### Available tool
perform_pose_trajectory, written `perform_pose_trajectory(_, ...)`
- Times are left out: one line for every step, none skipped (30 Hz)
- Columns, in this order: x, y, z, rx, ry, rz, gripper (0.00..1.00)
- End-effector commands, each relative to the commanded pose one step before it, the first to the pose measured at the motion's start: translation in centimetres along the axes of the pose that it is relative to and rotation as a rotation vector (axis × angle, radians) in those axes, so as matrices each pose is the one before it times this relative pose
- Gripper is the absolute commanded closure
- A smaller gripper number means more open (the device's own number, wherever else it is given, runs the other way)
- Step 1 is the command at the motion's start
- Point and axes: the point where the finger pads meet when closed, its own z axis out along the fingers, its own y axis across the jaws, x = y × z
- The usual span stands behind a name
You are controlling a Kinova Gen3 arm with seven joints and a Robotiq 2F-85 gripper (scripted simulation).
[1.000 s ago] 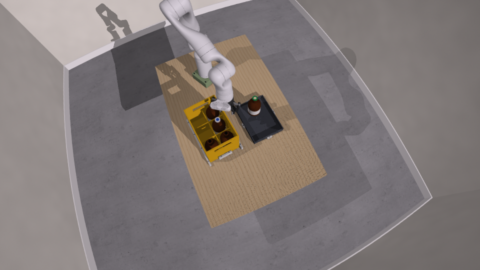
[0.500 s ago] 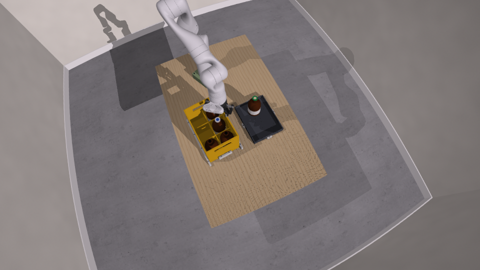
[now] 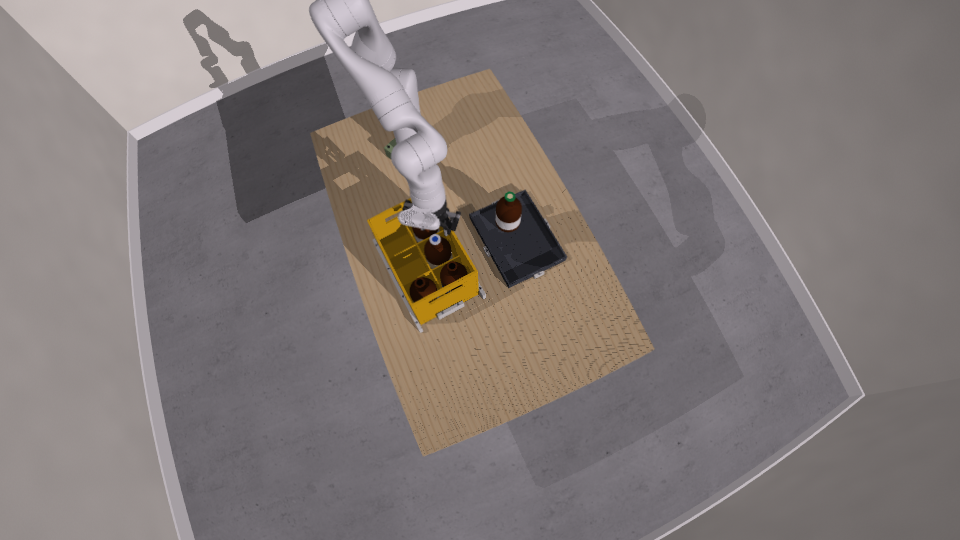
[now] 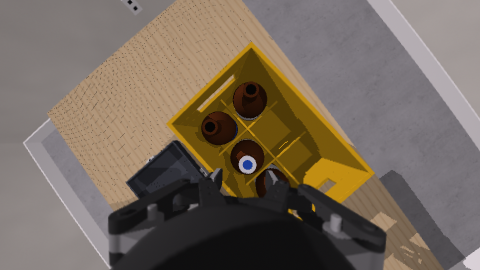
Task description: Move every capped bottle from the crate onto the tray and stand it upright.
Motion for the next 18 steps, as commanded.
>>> perform_pose_trajectory(0.147,0.153,-0.037,0.00079,-0.00051,0.00248,0.4)
perform_pose_trajectory(0.027,0.042,0.004,0.00002,-0.00042,0.00065,0.4)
perform_pose_trajectory(0.027,0.042,0.004,0.00002,-0.00042,0.00065,0.4)
perform_pose_trajectory(0.027,0.042,0.004,0.00002,-0.00042,0.00065,0.4)
perform_pose_trajectory(0.027,0.042,0.004,0.00002,-0.00042,0.00065,0.4)
perform_pose_trajectory(0.027,0.042,0.004,0.00002,-0.00042,0.00065,0.4)
perform_pose_trajectory(0.027,0.042,0.004,0.00002,-0.00042,0.00065,0.4)
perform_pose_trajectory(0.027,0.042,0.004,0.00002,-0.00042,0.00065,0.4)
perform_pose_trajectory(0.028,0.042,0.004,0.00002,-0.00042,0.00065,0.4)
perform_pose_trajectory(0.028,0.042,0.004,0.00002,-0.00042,0.00065,0.4)
perform_pose_trajectory(0.028,0.042,0.004,0.00002,-0.00042,0.00065,0.4)
perform_pose_trajectory(0.0,0.0,0.0,0.0,0.0,0.0,0.4)
perform_pose_trajectory(0.0,0.0,0.0,0.0,0.0,0.0,0.4)
perform_pose_trajectory(-0.126,-0.165,0.19,-0.00043,0.00429,-0.00103,0.4)
perform_pose_trajectory(0.001,-0.007,0.19,0.00003,-0.00031,0.00008,0.4)
perform_pose_trajectory(0.001,-0.007,0.19,0.00003,-0.00031,0.00008,0.4)
perform_pose_trajectory(0.001,-0.007,0.19,0.00003,-0.00031,0.00008,0.4)
perform_pose_trajectory(0.001,-0.007,0.19,0.00003,-0.00031,0.00008,0.4)
